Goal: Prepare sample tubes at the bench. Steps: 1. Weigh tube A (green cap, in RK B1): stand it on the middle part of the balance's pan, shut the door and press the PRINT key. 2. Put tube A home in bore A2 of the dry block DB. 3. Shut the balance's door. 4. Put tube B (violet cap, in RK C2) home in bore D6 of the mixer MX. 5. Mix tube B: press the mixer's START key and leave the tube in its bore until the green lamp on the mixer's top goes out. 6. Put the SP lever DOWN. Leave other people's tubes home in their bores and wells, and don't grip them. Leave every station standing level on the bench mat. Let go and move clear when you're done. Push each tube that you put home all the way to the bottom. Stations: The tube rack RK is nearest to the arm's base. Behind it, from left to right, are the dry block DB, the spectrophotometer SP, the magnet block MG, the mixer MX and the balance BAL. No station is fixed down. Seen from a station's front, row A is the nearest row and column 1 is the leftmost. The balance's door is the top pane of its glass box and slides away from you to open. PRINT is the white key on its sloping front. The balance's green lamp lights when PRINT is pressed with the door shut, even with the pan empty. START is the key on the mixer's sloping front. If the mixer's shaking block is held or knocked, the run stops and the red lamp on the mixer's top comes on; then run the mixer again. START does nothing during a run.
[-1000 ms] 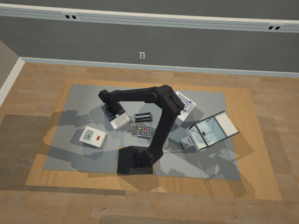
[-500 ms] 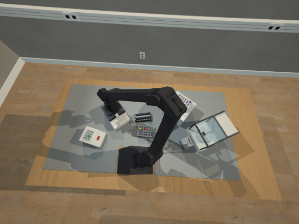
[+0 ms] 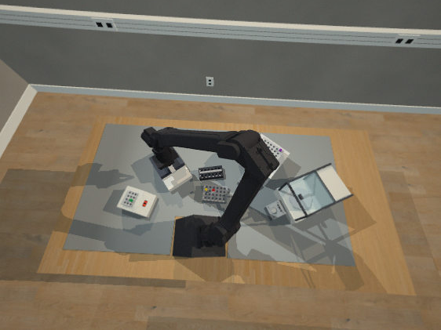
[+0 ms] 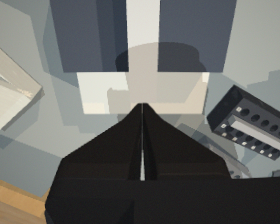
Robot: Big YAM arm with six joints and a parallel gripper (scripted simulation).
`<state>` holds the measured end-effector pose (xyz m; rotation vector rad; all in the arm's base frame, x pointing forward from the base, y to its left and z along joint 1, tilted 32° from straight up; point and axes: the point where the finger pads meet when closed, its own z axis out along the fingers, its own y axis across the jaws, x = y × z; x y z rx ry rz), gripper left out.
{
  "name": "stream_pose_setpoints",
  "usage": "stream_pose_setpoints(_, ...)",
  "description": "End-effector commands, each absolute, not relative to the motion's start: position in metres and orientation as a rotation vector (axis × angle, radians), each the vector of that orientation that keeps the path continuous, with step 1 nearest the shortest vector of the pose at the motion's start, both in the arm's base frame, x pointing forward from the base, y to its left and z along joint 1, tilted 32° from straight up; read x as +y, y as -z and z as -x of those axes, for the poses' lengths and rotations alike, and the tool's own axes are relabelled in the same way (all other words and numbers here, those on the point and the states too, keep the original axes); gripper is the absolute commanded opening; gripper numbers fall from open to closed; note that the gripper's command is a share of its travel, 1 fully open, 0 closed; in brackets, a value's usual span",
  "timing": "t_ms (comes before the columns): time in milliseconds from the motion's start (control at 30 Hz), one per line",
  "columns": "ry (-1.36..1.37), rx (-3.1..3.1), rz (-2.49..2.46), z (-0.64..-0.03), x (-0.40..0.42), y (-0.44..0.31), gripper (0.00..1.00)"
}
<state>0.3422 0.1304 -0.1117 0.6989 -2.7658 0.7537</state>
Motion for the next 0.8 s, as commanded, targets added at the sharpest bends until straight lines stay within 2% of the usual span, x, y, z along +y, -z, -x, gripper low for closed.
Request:
stream_pose_setpoints(0, -0.746, -2.815, -0.704, -0.361, 0.153, 0.096, 0.0)
stream_pose_setpoints(767, -0.75, -2.79, -0.692, -0.356, 0.16, 0.077, 0.0)
